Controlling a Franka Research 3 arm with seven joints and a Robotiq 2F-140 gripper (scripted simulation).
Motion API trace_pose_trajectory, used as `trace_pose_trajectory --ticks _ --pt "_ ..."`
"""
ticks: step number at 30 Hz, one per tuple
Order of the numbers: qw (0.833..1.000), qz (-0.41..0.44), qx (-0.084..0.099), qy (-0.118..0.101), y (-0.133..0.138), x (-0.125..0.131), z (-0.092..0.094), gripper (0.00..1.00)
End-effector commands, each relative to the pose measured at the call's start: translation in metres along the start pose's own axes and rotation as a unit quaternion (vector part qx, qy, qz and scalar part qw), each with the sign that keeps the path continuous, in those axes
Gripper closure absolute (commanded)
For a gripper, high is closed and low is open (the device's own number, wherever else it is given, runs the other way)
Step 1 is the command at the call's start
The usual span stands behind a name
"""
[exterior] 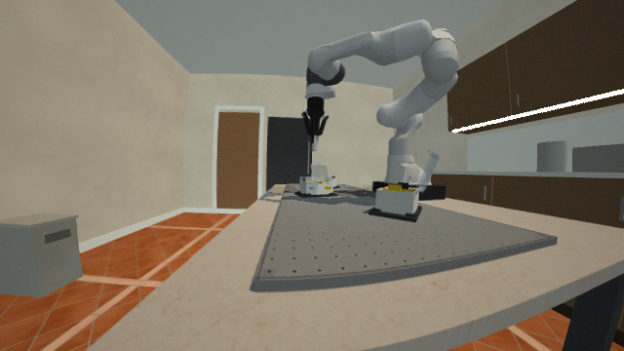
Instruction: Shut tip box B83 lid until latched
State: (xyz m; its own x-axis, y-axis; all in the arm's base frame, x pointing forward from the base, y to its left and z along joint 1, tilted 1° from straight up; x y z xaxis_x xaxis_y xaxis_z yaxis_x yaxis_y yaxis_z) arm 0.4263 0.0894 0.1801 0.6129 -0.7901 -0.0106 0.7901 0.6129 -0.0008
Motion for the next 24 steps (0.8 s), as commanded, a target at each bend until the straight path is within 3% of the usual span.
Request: trace_pose_trajectory --ticks 1,15,24 --pt "1.0 -0.002 -0.001 0.0 0.0 0.0 0.001 1.0" --pt "1.0 -0.002 -0.001 0.0 0.0 0.0 0.001 1.0" --pt "1.0 -0.002 -0.001 0.0 0.003 -0.015 -0.018 1.0"
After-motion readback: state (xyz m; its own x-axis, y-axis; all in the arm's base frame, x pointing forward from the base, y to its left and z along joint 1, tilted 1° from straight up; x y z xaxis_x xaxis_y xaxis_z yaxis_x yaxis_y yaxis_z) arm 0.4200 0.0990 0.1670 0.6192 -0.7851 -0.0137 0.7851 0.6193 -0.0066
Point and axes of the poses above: the point where the finger pads meet when closed, its own z axis back along the fingers, its own y axis across the jaws, x = y × z, the point moved 1 cm from there along z, back along the fingers, and after that the axes turned 12 degrees about z, right-handed, at the moved point
